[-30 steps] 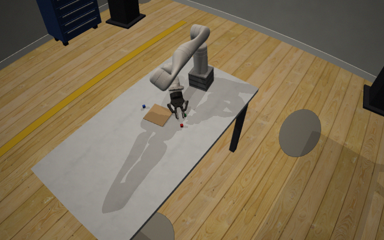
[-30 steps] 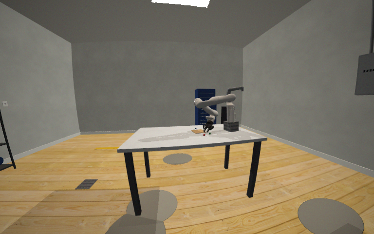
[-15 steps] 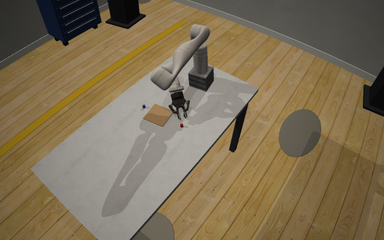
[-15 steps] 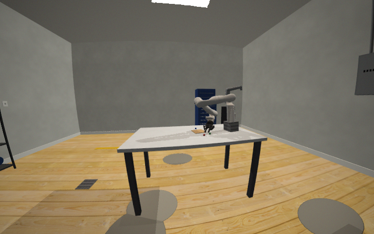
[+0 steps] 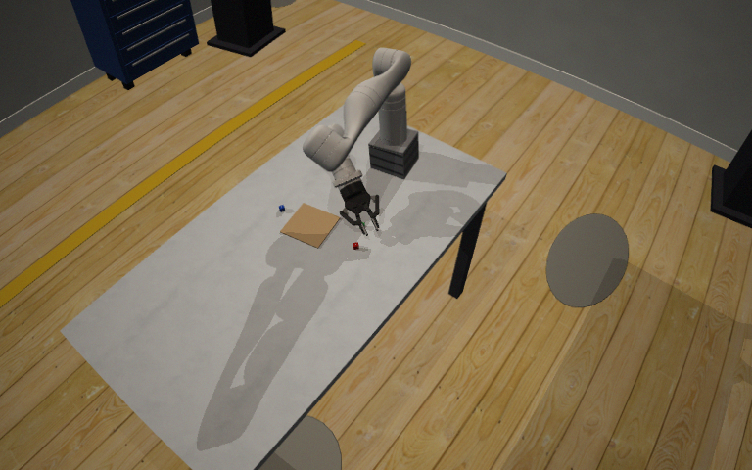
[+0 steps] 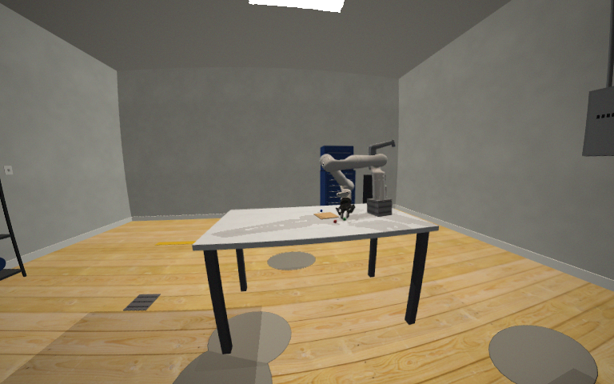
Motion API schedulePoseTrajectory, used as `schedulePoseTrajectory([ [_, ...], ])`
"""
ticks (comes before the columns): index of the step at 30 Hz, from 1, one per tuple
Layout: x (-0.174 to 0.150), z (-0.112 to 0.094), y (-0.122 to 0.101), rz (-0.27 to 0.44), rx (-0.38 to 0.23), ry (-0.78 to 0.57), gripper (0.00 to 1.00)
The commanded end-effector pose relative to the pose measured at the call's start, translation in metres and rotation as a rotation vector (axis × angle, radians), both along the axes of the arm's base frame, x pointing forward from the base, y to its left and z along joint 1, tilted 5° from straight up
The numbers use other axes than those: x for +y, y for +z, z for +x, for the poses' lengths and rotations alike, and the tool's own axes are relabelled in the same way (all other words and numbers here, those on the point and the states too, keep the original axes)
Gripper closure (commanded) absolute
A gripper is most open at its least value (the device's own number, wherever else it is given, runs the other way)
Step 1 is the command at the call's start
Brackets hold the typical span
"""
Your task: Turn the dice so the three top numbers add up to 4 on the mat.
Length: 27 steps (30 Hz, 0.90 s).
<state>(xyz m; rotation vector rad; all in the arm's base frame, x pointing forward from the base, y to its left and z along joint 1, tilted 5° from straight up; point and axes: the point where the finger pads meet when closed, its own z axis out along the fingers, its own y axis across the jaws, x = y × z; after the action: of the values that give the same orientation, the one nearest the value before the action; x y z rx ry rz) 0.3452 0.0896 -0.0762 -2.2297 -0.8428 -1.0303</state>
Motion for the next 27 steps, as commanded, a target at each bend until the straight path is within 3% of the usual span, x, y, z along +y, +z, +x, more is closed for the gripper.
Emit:
schedulePoseTrajectory([
  [1, 0.013, 0.002, 0.005, 0.014, 0.019, 0.042, 0.69],
  [9, 0.041, -0.018, 0.006, 0.044, 0.205, 0.141, 0.69],
  [11, 0.041, -0.018, 0.006, 0.044, 0.205, 0.141, 0.69],
  [15, 0.051, -0.03, 0.007, 0.032, 0.31, 0.191, 0.69],
  [24, 0.058, -0.055, 0.009, -0.078, 0.54, 0.28, 0.69],
  [27, 0.057, -0.059, 0.01, -0.117, 0.584, 0.292, 0.69],
])
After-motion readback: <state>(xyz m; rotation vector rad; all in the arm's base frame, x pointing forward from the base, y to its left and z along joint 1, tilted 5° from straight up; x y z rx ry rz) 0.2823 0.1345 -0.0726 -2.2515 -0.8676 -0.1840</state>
